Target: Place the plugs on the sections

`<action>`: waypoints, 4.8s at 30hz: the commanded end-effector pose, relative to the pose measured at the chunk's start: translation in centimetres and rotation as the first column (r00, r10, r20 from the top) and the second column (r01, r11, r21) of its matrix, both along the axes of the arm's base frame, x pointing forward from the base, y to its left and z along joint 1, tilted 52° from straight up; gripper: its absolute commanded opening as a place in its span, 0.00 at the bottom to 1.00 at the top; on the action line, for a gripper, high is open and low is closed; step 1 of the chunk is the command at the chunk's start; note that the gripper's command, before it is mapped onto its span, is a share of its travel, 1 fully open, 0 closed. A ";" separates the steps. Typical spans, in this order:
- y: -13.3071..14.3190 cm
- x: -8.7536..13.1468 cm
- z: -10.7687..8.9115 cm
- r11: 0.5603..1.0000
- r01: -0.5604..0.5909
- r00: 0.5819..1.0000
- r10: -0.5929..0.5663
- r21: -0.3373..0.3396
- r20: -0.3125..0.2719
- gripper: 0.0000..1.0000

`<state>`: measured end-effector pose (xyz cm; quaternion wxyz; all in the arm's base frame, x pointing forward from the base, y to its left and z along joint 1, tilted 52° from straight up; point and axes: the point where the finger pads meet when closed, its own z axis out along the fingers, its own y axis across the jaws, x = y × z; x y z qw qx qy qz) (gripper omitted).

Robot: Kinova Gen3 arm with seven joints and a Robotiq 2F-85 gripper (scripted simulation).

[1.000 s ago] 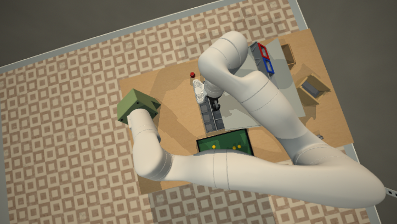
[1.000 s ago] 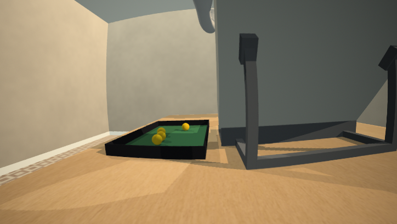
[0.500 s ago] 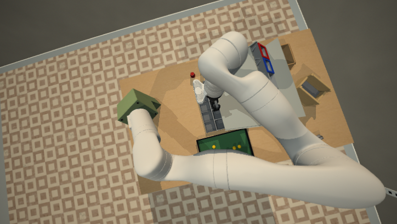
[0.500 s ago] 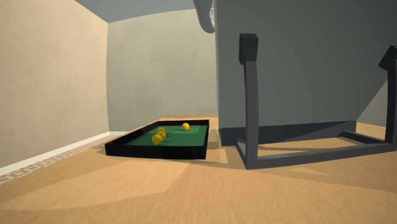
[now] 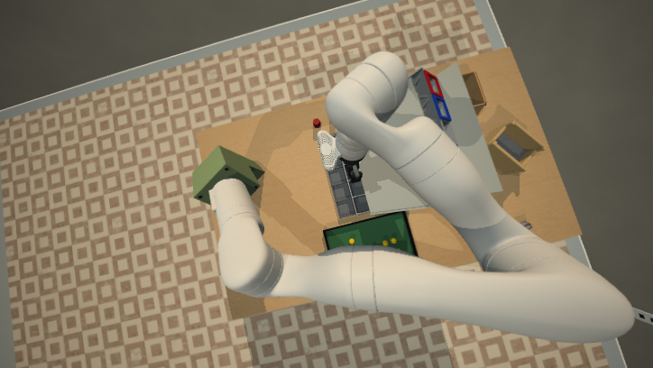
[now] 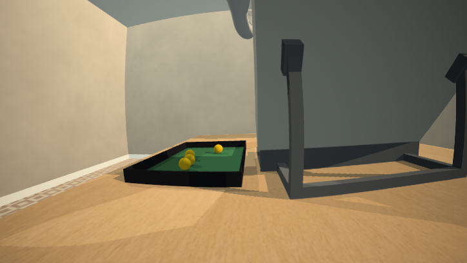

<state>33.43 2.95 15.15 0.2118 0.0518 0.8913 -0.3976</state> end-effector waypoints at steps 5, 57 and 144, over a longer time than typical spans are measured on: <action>0.1 0.0 0.0 1.000 -0.001 1.000 0.001 0.001 0.001 1.00; 0.1 0.0 0.0 1.000 -0.001 1.000 0.001 0.001 0.001 1.00; 0.1 0.0 0.0 1.000 -0.001 1.000 0.001 0.001 0.001 0.50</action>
